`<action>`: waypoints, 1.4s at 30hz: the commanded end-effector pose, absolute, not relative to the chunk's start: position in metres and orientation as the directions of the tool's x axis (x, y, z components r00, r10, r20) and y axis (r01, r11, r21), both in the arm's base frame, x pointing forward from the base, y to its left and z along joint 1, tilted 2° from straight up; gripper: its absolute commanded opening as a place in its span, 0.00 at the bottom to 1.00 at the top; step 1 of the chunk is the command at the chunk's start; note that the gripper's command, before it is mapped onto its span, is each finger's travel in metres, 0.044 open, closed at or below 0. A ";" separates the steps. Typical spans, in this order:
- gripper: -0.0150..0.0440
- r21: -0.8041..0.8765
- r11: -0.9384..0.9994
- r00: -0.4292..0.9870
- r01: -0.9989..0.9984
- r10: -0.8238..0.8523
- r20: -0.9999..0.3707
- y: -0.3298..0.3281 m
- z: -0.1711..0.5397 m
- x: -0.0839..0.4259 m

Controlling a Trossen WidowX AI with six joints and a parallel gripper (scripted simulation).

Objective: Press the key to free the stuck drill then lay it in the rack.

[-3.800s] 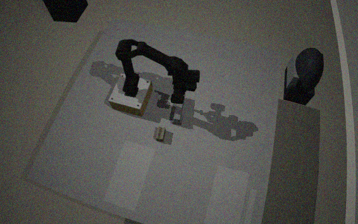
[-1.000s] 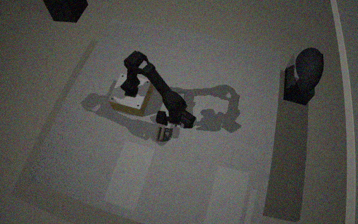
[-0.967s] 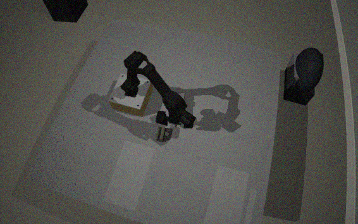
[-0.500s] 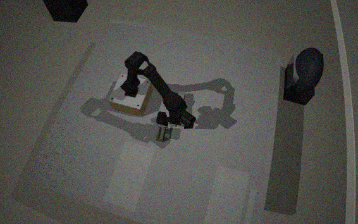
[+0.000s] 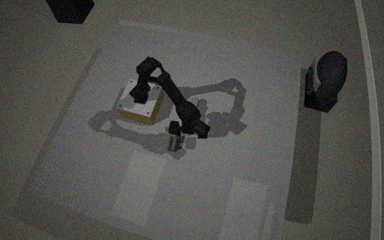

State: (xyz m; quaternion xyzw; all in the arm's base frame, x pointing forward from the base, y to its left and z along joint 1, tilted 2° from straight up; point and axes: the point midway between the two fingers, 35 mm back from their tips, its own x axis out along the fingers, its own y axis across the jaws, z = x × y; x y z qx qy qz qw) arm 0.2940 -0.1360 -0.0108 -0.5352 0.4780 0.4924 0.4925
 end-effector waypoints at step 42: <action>0.25 -0.050 -0.054 0.052 -0.997 -0.021 -0.998 -0.135 -0.030 0.292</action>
